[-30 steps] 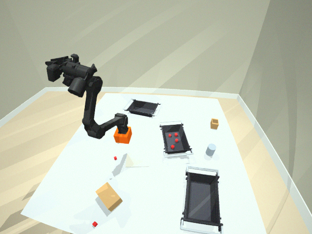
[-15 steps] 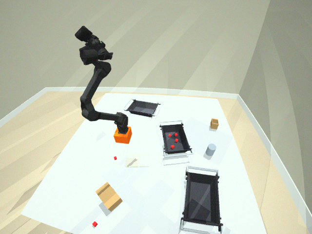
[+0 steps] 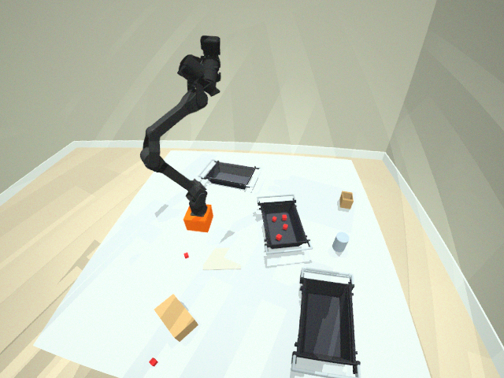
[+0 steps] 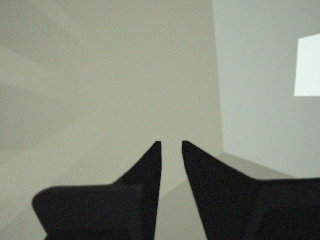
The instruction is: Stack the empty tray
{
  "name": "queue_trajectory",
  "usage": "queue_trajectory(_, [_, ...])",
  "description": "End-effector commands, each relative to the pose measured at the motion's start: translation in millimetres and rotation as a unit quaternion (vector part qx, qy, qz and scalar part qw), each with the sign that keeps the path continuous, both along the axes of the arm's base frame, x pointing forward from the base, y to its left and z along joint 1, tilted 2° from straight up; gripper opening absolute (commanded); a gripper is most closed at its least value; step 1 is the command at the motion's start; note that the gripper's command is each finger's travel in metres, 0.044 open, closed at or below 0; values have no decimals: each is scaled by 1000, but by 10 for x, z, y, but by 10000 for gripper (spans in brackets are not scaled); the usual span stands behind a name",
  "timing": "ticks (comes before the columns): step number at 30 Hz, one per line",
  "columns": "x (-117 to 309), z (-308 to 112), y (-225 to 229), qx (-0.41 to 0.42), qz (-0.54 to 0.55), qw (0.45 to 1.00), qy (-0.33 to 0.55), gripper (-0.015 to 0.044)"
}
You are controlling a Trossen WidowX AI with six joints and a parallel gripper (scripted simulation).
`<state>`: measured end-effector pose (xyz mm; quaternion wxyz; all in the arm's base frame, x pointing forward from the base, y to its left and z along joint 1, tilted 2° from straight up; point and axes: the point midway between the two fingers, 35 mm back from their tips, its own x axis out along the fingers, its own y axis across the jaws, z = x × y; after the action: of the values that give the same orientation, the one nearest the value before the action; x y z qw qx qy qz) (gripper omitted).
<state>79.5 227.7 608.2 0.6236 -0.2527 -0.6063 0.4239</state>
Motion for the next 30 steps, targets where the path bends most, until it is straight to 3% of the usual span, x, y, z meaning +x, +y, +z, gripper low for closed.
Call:
queue_trajectory(1, [526, -177, 190, -39, -49, 995, 74, 84])
queue_trajectory(8, [1603, -694, 328, -106, -153, 959, 216, 84])
queue_trajectory(15, [2606, -1371, 139, -158, -256, 886, 352, 84])
queue_trajectory(25, [3421, -2161, -376, -173, -338, 788, 484, 84])
queue_trajectory(30, [3838, -2710, -886, -177, -405, 700, 561, 84])
